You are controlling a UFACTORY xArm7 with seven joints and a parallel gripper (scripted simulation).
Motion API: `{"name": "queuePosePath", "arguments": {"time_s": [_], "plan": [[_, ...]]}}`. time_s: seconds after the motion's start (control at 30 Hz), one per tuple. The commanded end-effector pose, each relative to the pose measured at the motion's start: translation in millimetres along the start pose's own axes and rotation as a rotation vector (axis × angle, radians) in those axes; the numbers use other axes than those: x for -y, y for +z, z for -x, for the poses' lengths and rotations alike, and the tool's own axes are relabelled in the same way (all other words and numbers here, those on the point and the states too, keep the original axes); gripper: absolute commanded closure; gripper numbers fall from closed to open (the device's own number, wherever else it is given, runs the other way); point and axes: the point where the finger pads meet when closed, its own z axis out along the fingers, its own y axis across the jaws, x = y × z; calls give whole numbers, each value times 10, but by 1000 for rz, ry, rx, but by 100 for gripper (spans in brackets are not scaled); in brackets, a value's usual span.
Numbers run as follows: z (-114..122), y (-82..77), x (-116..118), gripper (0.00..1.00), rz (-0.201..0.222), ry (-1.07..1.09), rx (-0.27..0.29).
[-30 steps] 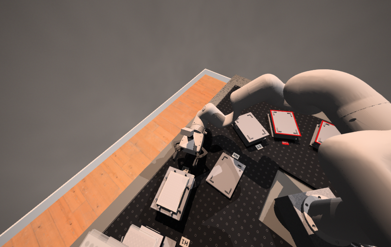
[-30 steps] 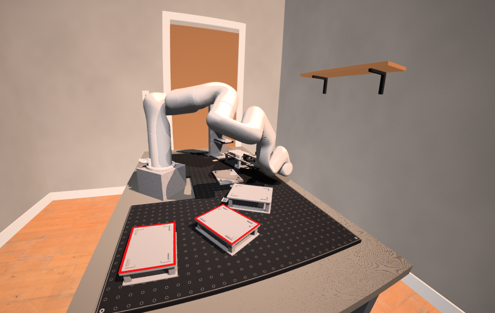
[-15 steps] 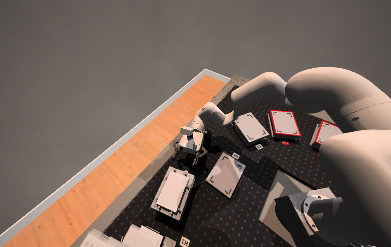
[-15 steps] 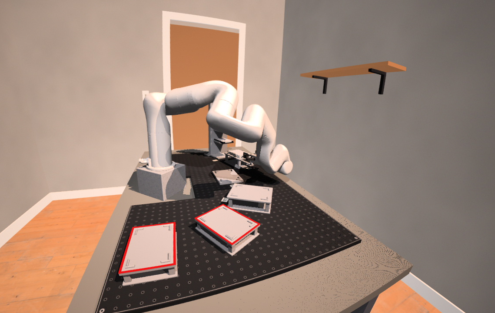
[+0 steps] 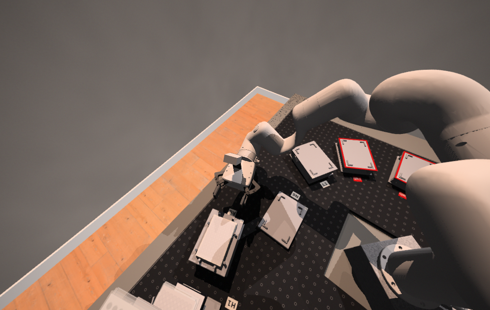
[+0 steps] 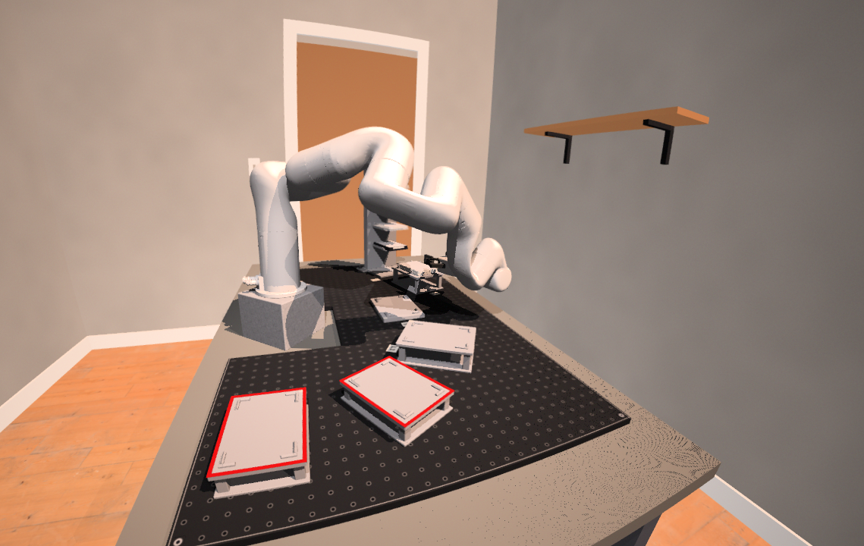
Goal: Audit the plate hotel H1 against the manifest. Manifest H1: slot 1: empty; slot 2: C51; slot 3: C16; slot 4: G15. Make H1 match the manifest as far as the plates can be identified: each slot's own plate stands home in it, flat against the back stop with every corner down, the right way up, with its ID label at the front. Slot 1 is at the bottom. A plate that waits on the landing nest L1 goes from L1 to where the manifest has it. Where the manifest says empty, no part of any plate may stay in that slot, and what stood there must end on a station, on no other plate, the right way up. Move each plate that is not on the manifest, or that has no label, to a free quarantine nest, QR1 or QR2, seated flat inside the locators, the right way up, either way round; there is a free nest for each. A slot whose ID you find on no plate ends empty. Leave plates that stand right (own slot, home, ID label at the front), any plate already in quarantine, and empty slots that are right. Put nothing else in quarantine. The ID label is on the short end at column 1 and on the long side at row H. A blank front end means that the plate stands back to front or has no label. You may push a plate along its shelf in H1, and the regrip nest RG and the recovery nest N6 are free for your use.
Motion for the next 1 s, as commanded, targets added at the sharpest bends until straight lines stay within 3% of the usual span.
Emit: {"name": "queuePosePath", "arguments": {"time_s": [0.0, 0.97], "plan": [[-69, 2, -8, 0, 1, -3, 1], [-786, 67, -7, 0, 0, -3, 1]]}}
